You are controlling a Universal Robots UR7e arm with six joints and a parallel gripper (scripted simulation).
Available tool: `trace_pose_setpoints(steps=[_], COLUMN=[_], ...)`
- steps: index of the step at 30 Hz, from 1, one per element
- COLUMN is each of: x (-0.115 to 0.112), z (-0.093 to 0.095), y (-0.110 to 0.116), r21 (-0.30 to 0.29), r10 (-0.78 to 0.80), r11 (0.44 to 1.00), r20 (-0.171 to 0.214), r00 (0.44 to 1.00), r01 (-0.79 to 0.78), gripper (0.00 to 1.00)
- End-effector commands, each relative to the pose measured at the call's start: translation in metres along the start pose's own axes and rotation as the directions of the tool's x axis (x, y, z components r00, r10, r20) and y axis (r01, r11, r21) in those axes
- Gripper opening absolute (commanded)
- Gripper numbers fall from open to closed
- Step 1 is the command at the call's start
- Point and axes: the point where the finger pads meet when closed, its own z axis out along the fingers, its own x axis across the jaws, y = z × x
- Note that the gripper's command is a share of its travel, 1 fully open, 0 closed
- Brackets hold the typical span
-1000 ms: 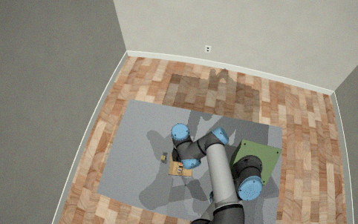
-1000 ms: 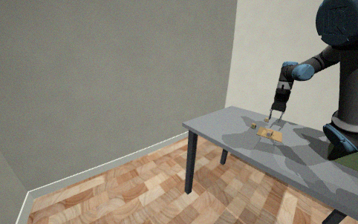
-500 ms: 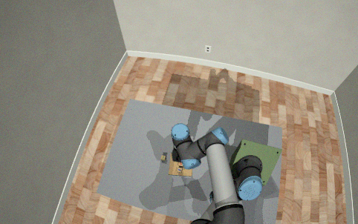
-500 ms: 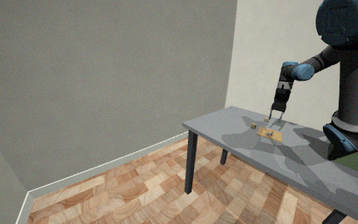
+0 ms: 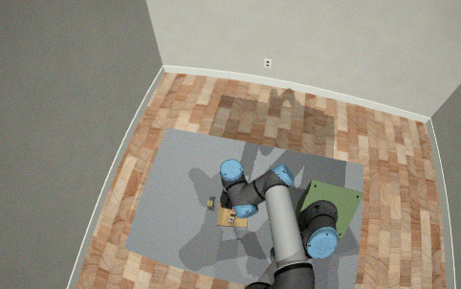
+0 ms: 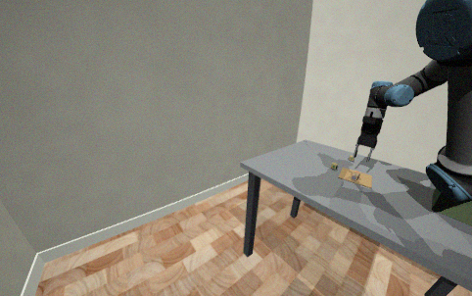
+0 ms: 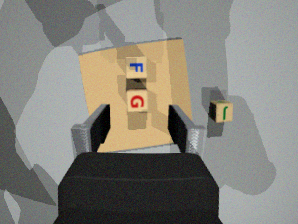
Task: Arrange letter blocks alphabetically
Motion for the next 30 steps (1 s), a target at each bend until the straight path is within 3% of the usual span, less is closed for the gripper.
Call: trace_pose_setpoints(steps=[1, 14, 25, 27, 30], x=[0.005, 0.027, 0.054, 0.054, 0.064], z=[0.000, 0.000, 0.001, 0.001, 0.002], y=[0.000, 0.001, 0.004, 0.004, 0.005], r21=[-0.001, -0.002, -0.002, -0.002, -0.001], r10=[0.051, 0.324, 0.622, 0.622, 0.711], r11=[0.999, 0.946, 0.783, 0.783, 0.703], r20=[-0.001, -0.002, -0.003, -0.003, -0.003], r00=[0.999, 0.946, 0.783, 0.783, 0.703], r01=[-0.051, -0.324, -0.622, -0.622, -0.711], gripper=[1.00, 1.00, 1.00, 1.00, 1.00])
